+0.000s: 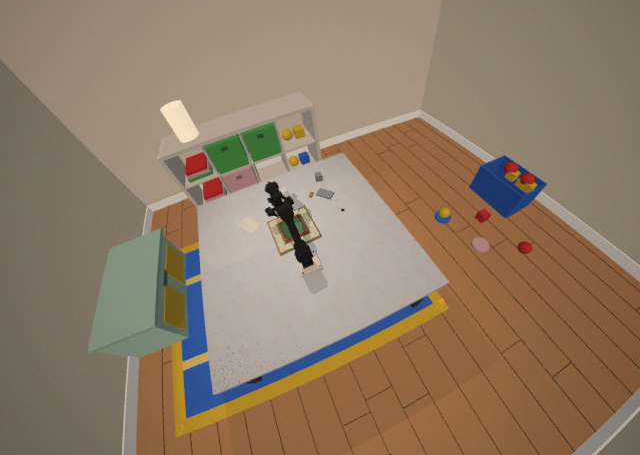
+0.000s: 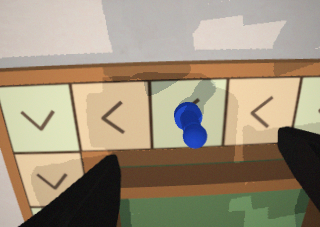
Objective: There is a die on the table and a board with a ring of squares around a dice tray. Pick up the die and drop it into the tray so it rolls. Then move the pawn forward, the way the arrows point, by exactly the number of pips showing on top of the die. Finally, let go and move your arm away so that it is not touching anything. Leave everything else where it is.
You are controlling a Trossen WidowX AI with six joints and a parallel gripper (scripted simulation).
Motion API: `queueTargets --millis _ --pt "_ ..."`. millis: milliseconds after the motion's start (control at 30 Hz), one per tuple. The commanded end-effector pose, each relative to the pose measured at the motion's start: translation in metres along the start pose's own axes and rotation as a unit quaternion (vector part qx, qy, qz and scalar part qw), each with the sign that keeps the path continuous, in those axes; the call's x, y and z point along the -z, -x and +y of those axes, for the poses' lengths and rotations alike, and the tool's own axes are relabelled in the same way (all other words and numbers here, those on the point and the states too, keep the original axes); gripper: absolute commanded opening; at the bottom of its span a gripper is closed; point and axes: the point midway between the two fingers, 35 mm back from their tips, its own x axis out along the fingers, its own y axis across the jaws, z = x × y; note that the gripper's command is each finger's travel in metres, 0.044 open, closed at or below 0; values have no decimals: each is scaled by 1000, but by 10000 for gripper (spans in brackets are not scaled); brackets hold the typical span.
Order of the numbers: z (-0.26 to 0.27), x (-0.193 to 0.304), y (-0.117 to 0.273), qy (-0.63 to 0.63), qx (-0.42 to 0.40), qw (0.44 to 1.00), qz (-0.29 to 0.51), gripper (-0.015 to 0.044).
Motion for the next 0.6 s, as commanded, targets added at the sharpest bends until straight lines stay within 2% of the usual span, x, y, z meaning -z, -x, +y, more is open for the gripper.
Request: queueTargets --millis 0,167,367,567 --pt "0 0 21 -2 3 1000 -5 440" --pt "-1 7 38 -5 3 1000 -5 440" --pt "-3 81 78 -35 3 999 -2 440" --pt "0 160 97 -66 3 998 1 440"
